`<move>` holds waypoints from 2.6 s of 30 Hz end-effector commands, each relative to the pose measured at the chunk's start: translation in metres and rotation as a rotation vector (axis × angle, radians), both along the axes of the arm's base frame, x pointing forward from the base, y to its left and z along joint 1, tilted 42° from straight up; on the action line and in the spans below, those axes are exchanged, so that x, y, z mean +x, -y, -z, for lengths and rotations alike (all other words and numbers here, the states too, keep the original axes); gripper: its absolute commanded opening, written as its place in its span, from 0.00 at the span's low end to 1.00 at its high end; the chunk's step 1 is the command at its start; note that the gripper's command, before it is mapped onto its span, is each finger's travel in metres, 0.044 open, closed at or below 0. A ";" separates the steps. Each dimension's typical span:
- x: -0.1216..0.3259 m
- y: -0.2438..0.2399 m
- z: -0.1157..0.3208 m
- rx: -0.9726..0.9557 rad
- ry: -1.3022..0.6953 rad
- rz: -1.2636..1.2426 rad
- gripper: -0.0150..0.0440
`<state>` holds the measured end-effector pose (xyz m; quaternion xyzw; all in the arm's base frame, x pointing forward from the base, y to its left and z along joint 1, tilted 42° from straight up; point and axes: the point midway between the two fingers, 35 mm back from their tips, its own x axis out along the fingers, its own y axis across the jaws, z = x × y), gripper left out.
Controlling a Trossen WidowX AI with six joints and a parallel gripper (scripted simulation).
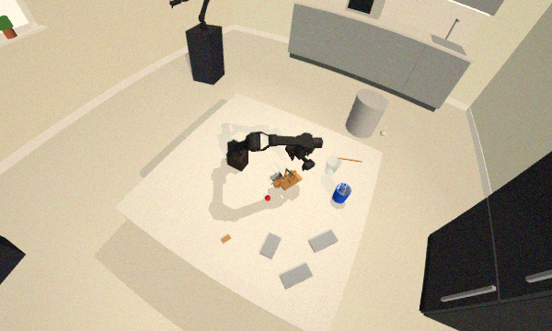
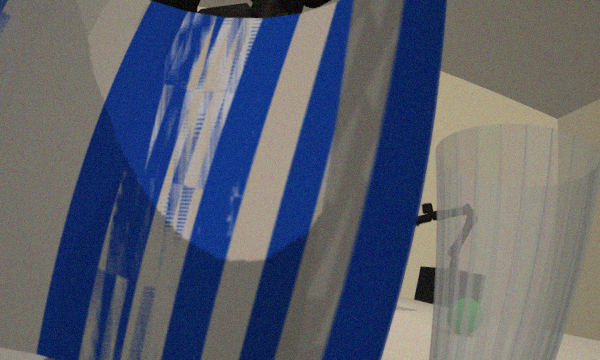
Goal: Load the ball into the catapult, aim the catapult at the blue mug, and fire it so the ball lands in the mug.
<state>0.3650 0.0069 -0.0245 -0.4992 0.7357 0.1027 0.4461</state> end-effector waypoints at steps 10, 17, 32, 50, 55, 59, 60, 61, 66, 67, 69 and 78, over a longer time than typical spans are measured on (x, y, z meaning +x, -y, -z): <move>-0.013 0.032 0.030 -0.015 -0.020 0.019 1.00; -0.013 0.035 0.034 -0.015 -0.020 0.019 1.00; -0.016 0.051 0.052 -0.016 -0.020 0.019 1.00; -0.021 0.069 0.071 -0.018 -0.020 0.019 1.00; -0.019 0.067 0.069 -0.014 -0.016 0.023 0.78; -0.019 0.067 0.069 -0.014 -0.016 0.023 0.60; -0.019 0.067 0.069 -0.014 -0.016 0.023 0.56; -0.019 0.067 0.069 -0.014 -0.016 0.023 0.51; -0.019 0.067 0.069 -0.014 -0.016 0.023 0.45; -0.019 0.067 0.069 -0.014 -0.016 0.023 0.44; -0.017 0.059 0.061 -0.013 -0.016 0.023 0.35; -0.013 0.034 0.032 -0.018 0.017 0.061 0.25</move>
